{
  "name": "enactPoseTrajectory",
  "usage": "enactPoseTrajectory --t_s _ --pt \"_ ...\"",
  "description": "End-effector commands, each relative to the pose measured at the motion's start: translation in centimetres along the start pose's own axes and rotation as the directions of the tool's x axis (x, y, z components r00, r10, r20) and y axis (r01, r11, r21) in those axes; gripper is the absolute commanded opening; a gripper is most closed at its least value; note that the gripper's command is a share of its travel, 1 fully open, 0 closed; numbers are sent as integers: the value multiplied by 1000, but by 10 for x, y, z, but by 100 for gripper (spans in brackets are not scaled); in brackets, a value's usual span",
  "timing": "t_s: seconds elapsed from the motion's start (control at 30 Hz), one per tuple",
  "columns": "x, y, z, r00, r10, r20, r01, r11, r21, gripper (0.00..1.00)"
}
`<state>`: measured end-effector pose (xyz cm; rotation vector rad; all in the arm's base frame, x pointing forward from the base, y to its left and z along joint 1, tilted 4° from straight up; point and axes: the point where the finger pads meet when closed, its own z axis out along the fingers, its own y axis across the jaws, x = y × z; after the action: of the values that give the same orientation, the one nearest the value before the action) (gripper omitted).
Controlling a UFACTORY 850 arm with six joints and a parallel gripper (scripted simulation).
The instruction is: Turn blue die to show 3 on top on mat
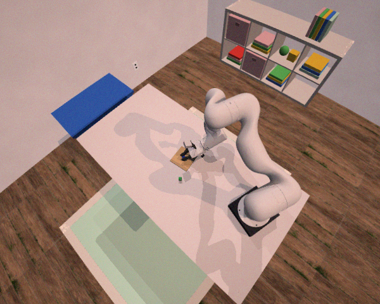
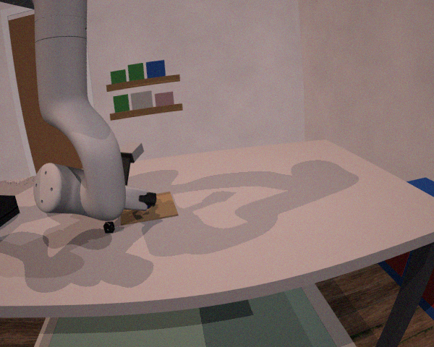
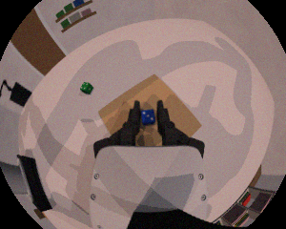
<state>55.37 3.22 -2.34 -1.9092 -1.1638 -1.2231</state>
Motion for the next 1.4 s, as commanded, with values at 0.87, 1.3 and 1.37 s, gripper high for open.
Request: enactPoseTrajectory --t_s 0.87,1.3,1.37 --pt "1 1 0 1000 -1 -1 1 1000 -1 36" --pt "1 1 0 1000 -1 -1 1 1000 -1 36" --pt "1 1 0 1000 -1 -1 1 1000 -1 36"
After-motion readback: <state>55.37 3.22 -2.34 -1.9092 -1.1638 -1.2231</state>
